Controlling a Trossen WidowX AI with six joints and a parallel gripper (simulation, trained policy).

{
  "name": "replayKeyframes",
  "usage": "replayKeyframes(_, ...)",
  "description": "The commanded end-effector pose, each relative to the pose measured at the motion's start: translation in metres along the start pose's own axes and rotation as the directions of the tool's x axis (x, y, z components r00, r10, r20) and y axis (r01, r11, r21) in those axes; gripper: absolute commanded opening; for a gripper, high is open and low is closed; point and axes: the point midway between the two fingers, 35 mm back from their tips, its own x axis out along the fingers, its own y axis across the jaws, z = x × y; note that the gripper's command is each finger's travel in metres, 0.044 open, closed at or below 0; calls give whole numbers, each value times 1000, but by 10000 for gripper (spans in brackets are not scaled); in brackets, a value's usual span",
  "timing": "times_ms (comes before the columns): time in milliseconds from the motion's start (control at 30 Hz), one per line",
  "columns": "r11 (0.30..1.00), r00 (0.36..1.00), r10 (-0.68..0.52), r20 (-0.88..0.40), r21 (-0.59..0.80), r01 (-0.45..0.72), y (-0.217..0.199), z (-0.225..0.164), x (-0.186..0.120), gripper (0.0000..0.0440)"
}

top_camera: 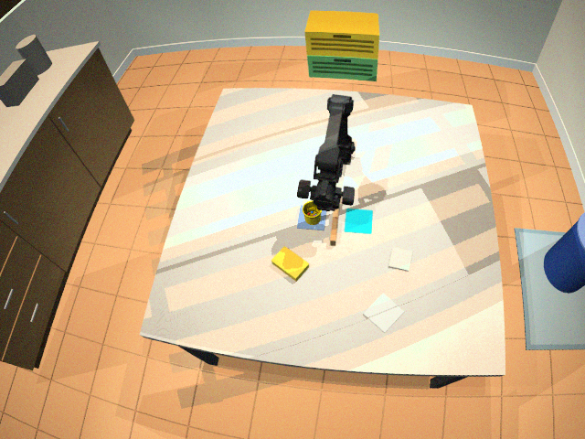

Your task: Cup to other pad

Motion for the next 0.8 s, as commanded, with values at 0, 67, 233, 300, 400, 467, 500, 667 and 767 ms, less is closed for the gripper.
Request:
replayKeyframes(0, 1000, 1000, -4, -27, -14, 4, -5, -3, 13, 150)
replayKeyframes(67, 1000, 999, -4, -36, -23, 4, -8, -4, 19, 154)
replayKeyframes(233, 999, 998, -2, -55, -48, 0, -12, -5, 35, 162)
replayKeyframes(300, 998, 998, -1, -62, -61, -3, -13, -5, 42, 164)
replayKeyframes(400, 996, 997, 2, -72, -84, -8, -15, -6, 53, 167)
replayKeyframes(467, 995, 997, 5, -77, -102, -13, -15, -7, 60, 170)
replayKeyframes(500, 994, 997, 7, -79, -112, -16, -15, -7, 64, 171)
replayKeyframes(667, 985, 996, 21, -85, -171, -35, -14, -8, 79, 158)
replayKeyframes(767, 976, 996, 20, -90, -216, -39, -14, -9, 85, 91)
